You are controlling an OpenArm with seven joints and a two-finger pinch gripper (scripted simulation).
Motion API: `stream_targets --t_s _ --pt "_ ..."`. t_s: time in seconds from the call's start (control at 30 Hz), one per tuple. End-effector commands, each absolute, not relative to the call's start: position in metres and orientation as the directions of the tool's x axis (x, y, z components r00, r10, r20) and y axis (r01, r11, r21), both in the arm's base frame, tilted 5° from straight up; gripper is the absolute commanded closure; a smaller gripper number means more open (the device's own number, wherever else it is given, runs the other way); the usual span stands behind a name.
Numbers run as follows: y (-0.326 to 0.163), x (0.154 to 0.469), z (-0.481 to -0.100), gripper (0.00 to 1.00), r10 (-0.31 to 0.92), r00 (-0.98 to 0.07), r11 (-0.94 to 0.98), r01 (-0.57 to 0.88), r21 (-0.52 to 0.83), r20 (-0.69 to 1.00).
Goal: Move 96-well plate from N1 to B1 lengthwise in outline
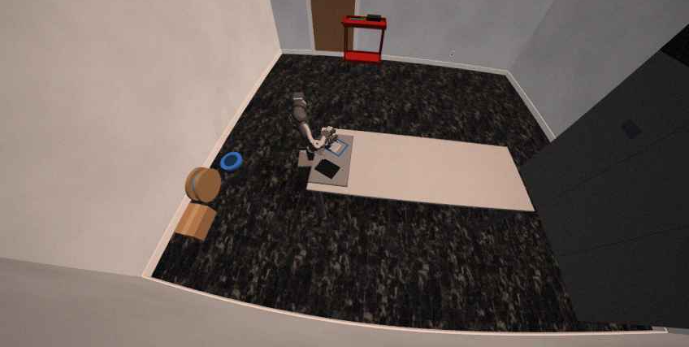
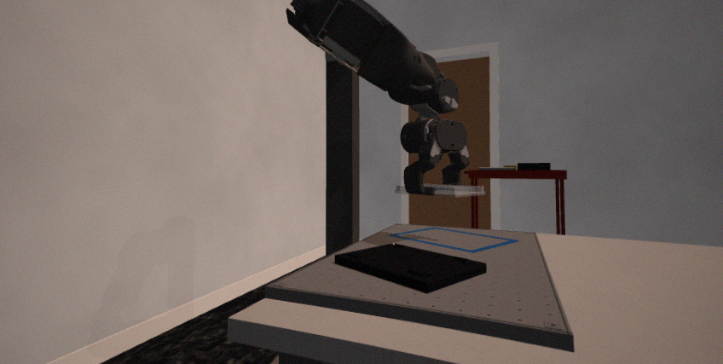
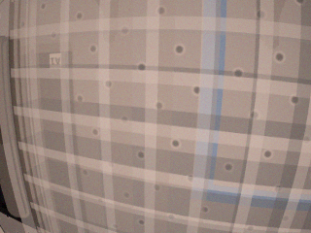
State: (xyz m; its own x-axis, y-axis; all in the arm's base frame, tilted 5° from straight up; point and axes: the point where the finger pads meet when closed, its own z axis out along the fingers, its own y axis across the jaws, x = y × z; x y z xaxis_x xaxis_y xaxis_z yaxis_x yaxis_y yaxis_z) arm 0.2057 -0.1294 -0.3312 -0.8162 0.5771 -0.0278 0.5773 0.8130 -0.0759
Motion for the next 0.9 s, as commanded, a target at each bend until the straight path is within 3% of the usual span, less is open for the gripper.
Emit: stream_targets --t_s 0.0,0.2,0.6,0.77,0.87 --pt "-0.13 0.206 -0.33 1.0 0.579 -0.815 0.811 0.579 -0.078 -0.031" --pt "-0.091 0.216 -0.337 1.0 0.579 -0.815 0.811 0.579 -0.078 -0.03" --pt "-0.091 0.216 -0.337 1.0 0.579 -0.815 0.811 0.579 -0.078 -0.03" --pt "-0.052 0.227 -0.343 1.0 0.579 -0.815 0.811 0.579 -0.077 -0.03" --pt "-0.052 0.227 -0.343 1.0 0.579 -0.815 0.811 0.579 -0.077 -0.03"
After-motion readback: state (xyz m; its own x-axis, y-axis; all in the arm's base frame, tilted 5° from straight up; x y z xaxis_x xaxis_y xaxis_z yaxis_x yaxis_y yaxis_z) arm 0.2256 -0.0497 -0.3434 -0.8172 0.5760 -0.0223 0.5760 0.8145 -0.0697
